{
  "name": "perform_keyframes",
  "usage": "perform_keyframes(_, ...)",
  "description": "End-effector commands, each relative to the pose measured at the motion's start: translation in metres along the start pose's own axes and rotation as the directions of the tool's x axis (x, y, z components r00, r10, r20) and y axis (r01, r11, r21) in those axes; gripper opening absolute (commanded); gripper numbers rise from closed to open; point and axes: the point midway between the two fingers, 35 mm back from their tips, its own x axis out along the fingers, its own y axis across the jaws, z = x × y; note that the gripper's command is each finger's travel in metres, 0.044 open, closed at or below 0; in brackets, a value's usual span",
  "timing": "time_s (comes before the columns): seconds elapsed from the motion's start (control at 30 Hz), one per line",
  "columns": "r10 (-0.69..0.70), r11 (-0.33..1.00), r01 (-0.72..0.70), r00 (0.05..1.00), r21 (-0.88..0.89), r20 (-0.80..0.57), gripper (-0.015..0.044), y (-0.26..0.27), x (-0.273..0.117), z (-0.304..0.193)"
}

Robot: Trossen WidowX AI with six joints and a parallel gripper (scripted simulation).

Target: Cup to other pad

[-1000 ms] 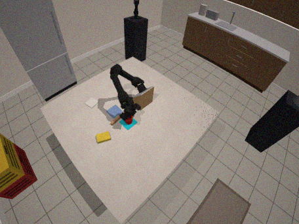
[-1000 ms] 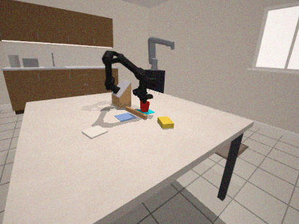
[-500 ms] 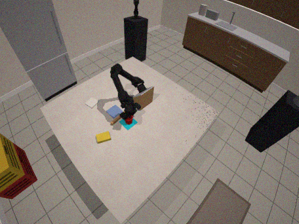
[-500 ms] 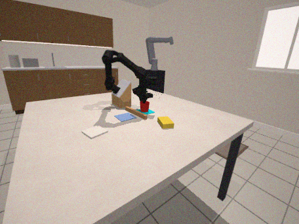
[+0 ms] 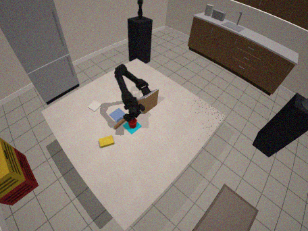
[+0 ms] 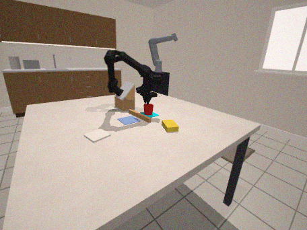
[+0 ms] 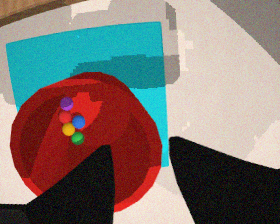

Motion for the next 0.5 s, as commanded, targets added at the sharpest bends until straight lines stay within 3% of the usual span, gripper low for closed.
perform_keyframes(0.0,-0.001,1.0,0.001,1.0,0.008,-0.007,0.0128,0.001,-0.008,-0.001)
perform_keyframes(0.27,-0.001,1.0,0.001,1.0,0.006,-0.005,0.0128,-0.001,-0.019,0.001)
perform_keyframes(0.47,0.001,1.0,-0.001,1.0,-0.002,0.002,0.0285,-0.002,-0.015,0.001)
